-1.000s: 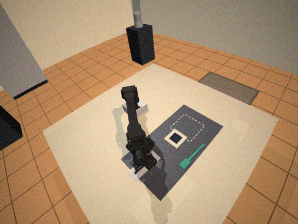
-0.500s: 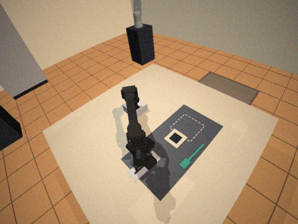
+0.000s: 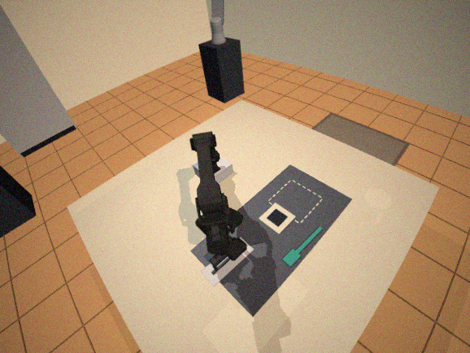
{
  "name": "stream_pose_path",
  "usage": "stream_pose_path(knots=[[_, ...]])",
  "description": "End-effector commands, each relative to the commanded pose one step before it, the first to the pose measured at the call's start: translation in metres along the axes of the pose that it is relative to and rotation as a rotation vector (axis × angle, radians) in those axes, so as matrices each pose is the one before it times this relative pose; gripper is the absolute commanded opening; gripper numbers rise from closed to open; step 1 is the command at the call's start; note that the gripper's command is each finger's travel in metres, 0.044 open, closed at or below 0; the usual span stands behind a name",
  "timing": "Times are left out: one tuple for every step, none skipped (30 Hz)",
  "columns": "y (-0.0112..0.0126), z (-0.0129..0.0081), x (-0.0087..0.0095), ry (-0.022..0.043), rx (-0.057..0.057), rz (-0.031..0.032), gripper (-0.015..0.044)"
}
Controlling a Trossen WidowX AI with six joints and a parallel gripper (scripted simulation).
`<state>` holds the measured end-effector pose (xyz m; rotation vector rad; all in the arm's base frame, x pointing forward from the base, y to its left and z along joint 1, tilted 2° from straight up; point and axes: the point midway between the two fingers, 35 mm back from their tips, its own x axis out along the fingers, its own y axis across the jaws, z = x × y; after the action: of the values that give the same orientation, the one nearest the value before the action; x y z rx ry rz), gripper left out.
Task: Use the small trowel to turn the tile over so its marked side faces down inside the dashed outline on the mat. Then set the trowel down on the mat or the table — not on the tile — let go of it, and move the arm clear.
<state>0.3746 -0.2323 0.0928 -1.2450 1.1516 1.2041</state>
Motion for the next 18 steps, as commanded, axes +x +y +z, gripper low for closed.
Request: stream_pose_path(knots=[[-0.00094, -0.00074, -0.00811, 0.00447, -0.0002, -0.00655, 0.0300], [-0.00002, -0.00010, 0.00009, 0.00001, 0.0035, -0.00099, 0.0300], [-0.00005, -0.00031, 0.00028, 0.00000, 0.0105, -0.00296, 0.0300], [-0.00009, -0.00052, 0.00046, -0.00005, 0.0175, -0.00494, 0.0300], [-0.00013, -0.00072, 0.00064, -0.00019, 0.0245, -0.00691, 0.0300], [-0.00016, -0.00088, 0.00079, -0.00042, 0.0303, -0.00854, 0.0300], [-0.00015, -0.00090, 0.00085, -0.00083, 0.0324, -0.00894, 0.0300], [-0.00015, -0.00089, 0.00084, -0.00107, 0.0324, -0.00891, 0.0300], [-0.00016, -0.00088, 0.00083, -0.00130, 0.0323, -0.00888, 0.0300], [-0.00016, -0.00088, 0.00082, -0.00154, 0.0323, -0.00884, 0.0300], [-0.00017, -0.00087, 0.00081, -0.00177, 0.0322, -0.00879, 0.0300], [-0.00013, -0.00074, 0.00071, -0.00180, 0.0281, -0.00754, 0.0300], [-0.00011, -0.00063, 0.00061, -0.00172, 0.0243, -0.00643, 0.0300], [-0.00011, -0.00062, 0.00060, -0.00186, 0.0243, -0.00639, 0.0300], [-0.00011, -0.00062, 0.00059, -0.00198, 0.0243, -0.00635, 0.0300], [-0.00012, -0.00062, 0.00059, -0.00211, 0.0242, -0.00630, 0.0300], [-0.00012, -0.00061, 0.00058, -0.00224, 0.0242, -0.00626, 0.0300], [-0.00012, -0.00061, 0.00057, -0.00236, 0.0242, -0.00621, 0.0300]])
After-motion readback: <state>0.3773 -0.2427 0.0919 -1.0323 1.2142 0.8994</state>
